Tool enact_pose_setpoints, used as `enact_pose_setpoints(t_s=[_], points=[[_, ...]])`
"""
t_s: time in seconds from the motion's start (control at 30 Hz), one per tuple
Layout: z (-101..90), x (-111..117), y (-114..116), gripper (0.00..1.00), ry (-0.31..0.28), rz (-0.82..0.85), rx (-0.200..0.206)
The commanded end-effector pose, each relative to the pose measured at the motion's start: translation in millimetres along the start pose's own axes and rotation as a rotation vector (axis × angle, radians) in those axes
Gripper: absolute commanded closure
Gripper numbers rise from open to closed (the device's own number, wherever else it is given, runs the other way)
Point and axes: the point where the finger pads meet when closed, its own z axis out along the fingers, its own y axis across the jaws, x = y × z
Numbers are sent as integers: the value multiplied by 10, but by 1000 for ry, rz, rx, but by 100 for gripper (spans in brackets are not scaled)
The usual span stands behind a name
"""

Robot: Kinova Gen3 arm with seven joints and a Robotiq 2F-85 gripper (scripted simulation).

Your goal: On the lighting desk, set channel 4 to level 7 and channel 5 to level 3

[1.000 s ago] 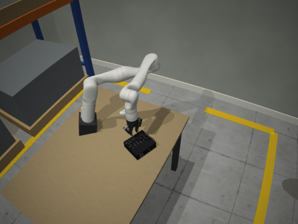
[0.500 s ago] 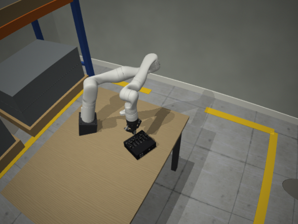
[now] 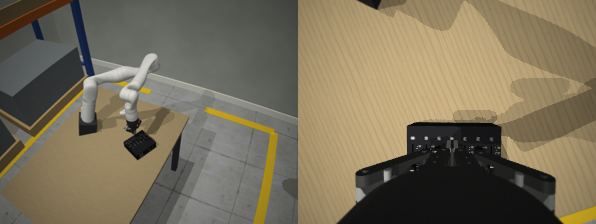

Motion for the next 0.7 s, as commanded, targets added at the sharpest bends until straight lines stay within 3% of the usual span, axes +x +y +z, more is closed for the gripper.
enact_pose_setpoints(t_s=[0.0, 0.67], points=[[-2, -3, 1, 100, -1, 0, -1], [80, -2, -2, 100, -1, 0, -1]])
